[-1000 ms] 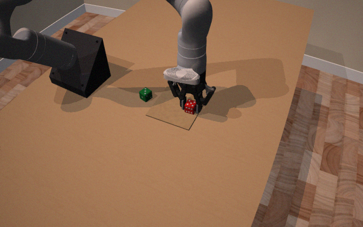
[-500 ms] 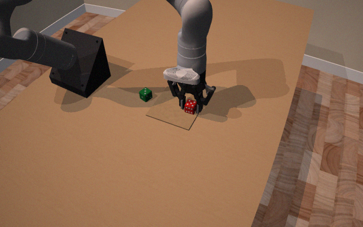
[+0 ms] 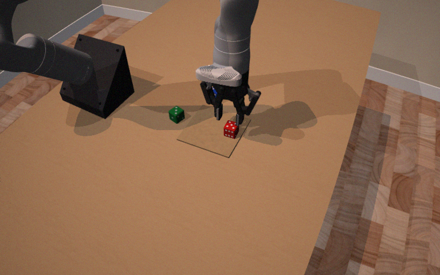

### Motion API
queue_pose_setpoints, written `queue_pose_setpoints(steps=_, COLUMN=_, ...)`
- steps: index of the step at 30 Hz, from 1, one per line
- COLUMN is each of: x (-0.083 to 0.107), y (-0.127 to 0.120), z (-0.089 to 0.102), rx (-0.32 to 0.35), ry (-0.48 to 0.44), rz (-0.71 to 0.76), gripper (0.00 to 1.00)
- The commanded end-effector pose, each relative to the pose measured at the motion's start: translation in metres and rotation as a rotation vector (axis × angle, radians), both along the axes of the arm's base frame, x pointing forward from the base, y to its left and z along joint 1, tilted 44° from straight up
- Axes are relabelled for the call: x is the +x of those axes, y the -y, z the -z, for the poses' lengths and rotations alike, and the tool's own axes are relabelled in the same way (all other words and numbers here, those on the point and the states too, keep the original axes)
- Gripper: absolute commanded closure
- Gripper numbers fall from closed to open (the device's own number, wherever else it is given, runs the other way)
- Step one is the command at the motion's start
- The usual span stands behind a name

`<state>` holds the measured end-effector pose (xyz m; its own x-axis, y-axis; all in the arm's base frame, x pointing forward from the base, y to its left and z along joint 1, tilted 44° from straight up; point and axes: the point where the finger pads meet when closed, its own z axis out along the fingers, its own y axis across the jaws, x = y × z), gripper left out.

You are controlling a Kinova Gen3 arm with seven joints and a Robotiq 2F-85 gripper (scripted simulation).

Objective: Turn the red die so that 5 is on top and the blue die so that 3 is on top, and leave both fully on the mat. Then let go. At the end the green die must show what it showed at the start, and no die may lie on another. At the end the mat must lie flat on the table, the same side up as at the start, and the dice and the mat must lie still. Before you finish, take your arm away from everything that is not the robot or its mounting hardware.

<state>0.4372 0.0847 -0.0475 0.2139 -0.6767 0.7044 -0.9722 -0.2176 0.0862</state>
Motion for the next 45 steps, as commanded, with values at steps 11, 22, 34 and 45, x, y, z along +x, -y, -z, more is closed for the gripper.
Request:
queue_pose_setpoints(steps=11, x=0.0, y=-0.037, z=-0.033, rx=0.017, ry=0.013, rz=-0.014, gripper=0.54)
queue_pose_setpoints(steps=22, x=0.0, y=-0.039, z=-0.034, rx=0.017, ry=0.013, rz=-0.014, gripper=0.0)
queue_pose_setpoints(steps=34, x=0.0, y=-0.039, z=-0.034, rx=0.017, ry=0.013, rz=-0.014, gripper=0.0)
queue_pose_setpoints(steps=45, x=-0.009, y=-0.044, z=-0.026, rx=0.005, ry=-0.054, rz=-0.079, gripper=0.0)
